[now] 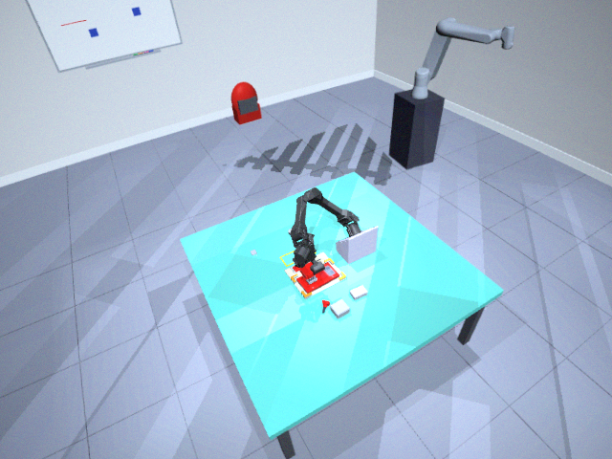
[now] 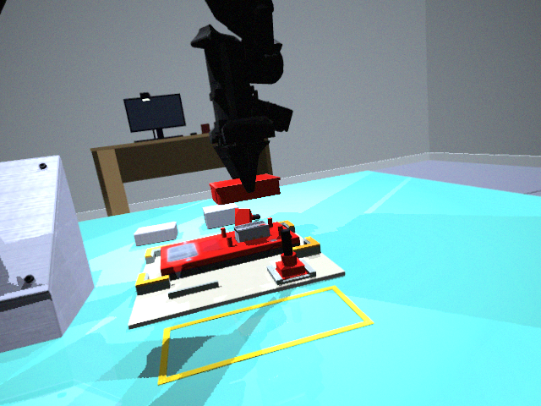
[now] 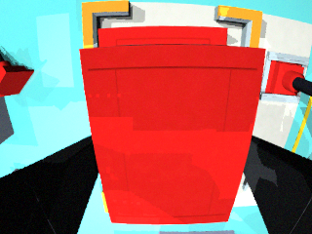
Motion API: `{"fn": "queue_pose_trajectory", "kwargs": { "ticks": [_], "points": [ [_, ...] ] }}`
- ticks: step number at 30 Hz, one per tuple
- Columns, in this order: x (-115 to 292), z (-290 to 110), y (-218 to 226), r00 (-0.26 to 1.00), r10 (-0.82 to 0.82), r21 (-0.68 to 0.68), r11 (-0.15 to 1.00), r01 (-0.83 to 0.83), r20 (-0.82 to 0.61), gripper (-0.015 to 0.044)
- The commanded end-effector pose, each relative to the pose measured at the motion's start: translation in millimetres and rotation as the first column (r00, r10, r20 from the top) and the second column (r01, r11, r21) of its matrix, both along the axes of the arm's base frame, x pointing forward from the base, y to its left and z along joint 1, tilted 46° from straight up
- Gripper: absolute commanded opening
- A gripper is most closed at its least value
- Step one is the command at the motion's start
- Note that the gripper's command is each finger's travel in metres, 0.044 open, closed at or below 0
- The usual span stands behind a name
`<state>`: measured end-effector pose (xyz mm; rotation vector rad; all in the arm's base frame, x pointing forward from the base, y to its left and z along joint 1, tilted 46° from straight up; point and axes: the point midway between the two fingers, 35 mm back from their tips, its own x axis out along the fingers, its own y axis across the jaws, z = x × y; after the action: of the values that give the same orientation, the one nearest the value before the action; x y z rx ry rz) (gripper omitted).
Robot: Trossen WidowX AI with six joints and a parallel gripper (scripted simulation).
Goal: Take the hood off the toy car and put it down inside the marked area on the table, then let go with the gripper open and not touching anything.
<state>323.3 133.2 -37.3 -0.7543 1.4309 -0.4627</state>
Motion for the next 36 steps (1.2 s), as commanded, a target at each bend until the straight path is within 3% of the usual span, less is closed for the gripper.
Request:
{"fn": "queue_pose_trajectory", "kwargs": {
  "ticks": [1,36],
  "points": [
    [2.5,9.9,-8.2,1.000,-0.009,0.009,1.000,0.009,0.002,0.0000],
    [6.8,105.6,-95.2,1.000,0.010,0.016,1.000,-0.010,-0.010,0.0000]
  ]
}}
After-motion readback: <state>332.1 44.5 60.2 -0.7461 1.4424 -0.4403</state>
